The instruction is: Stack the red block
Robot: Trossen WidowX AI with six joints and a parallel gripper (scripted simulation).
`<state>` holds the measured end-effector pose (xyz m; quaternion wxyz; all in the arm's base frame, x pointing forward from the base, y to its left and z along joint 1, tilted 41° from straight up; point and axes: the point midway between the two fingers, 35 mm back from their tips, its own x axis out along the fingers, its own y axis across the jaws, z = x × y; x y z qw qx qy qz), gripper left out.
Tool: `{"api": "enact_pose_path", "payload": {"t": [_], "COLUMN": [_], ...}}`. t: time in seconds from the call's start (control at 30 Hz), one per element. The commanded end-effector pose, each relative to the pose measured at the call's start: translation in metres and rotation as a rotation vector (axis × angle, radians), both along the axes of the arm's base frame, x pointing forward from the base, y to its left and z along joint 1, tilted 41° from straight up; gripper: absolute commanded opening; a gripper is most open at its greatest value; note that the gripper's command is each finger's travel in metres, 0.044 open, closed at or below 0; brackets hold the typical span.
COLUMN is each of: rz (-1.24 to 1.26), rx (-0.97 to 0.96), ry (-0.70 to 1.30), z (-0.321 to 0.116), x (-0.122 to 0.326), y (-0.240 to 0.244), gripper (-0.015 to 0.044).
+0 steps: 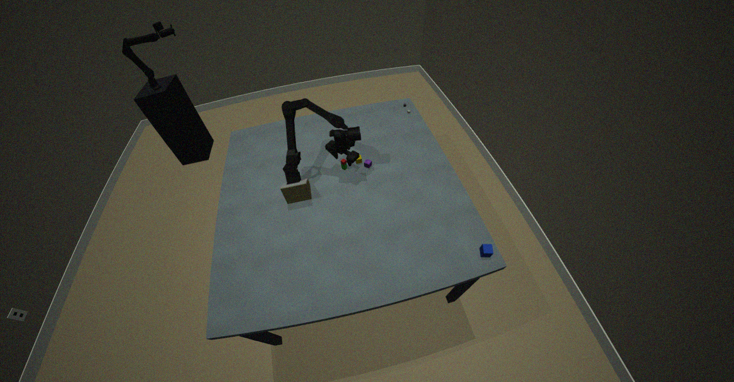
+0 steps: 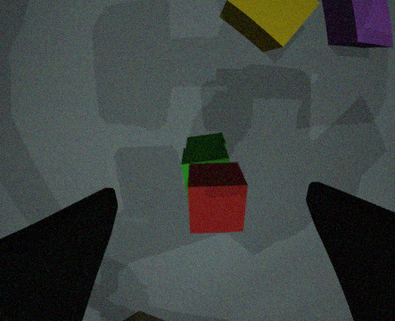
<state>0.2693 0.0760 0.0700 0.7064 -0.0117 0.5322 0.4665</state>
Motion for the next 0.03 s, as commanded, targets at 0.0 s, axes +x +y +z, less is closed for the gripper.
{"api": "enact_pose_path", "payload": {"t": [0.0], "rz": [0.0], "rx": [0.0], "ry": [0.0], "z": [-0.0002], "x": [-0.0002], "y": [0.0001], "gripper": [0.044]}}
